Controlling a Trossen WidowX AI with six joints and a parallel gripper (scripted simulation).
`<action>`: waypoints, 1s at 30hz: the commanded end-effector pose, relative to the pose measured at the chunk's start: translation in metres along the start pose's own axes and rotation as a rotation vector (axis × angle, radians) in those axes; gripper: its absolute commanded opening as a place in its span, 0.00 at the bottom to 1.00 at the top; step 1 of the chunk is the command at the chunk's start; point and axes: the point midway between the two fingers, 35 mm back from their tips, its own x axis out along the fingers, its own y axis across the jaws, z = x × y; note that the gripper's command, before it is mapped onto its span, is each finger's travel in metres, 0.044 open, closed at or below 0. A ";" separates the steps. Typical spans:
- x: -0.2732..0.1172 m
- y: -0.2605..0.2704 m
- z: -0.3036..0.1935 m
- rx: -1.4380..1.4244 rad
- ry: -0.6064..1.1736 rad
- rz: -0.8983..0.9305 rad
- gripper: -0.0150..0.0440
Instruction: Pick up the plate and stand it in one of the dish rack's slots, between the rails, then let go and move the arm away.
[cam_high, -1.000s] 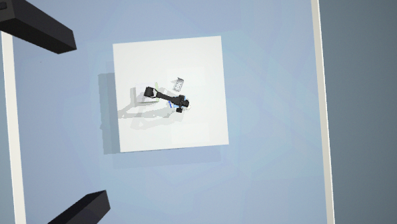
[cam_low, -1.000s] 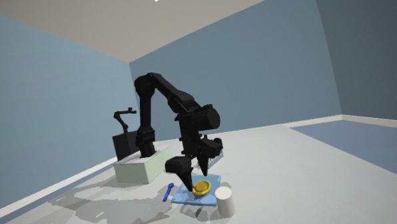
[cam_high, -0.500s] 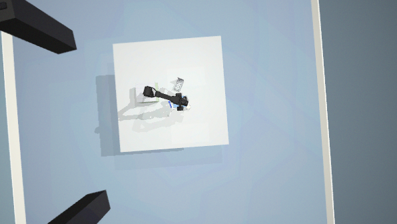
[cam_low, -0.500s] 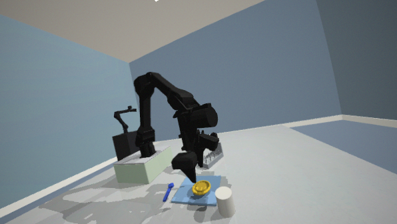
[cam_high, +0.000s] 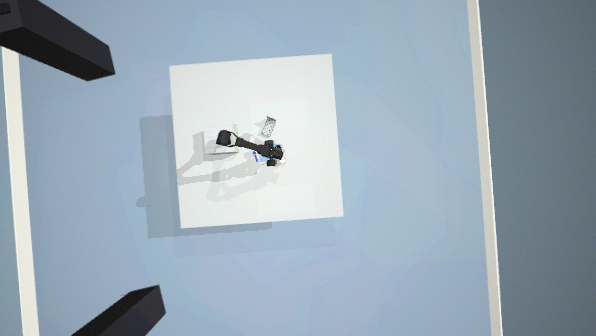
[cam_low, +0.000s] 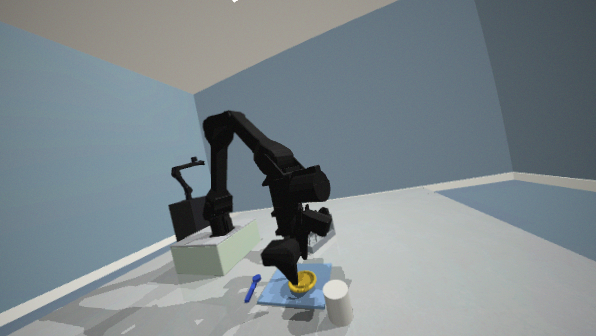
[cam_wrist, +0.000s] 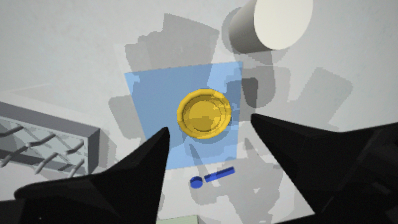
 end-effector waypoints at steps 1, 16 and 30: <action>0.008 0.001 -0.002 -0.004 0.006 0.008 0.93; 0.032 0.002 -0.003 -0.004 0.006 0.008 0.93; 0.038 0.002 -0.004 -0.004 0.006 0.008 0.86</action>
